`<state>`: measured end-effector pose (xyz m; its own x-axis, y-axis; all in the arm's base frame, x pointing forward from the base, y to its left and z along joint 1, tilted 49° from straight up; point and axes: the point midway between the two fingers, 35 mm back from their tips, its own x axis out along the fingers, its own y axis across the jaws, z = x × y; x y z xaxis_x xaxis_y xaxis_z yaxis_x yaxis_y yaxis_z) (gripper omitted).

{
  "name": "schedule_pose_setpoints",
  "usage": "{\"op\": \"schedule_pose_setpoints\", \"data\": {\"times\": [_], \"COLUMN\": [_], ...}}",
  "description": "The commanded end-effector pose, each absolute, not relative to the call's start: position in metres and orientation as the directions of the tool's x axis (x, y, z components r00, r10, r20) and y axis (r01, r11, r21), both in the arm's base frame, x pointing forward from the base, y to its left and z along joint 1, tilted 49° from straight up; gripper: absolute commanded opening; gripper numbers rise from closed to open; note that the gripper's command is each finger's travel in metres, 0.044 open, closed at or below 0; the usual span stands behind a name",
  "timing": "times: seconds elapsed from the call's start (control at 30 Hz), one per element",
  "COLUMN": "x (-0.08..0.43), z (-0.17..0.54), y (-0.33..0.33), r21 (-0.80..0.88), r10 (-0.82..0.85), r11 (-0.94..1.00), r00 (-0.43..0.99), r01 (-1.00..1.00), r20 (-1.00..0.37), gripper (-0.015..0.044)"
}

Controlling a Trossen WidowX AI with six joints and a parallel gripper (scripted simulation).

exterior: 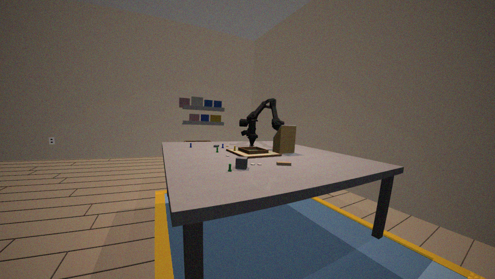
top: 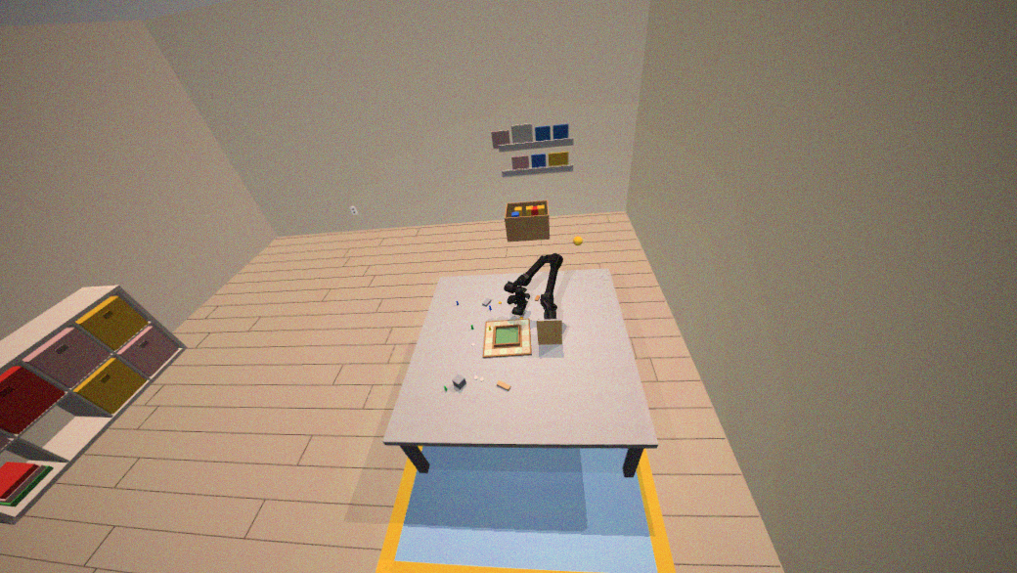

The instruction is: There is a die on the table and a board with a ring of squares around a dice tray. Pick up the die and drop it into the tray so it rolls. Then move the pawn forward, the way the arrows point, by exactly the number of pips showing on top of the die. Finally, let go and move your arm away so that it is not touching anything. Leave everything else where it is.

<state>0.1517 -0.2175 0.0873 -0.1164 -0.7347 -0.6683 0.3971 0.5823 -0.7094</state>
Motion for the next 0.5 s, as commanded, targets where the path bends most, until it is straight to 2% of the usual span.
{"op": "schedule_pose_setpoints", "data": {"times": [0.0,0.47], "x": [0.157,0.161], "z": [0.097,0.140], "y": [-0.207,-0.159], "r21": [-0.704,-0.704], "r10": [-0.734,-0.732], "r11": [0.583,0.584], "r00": [-0.110,-0.114], "r01": [0.405,0.404], "r20": [-0.670,-0.672], "gripper": [0.0000,0.0000]}}
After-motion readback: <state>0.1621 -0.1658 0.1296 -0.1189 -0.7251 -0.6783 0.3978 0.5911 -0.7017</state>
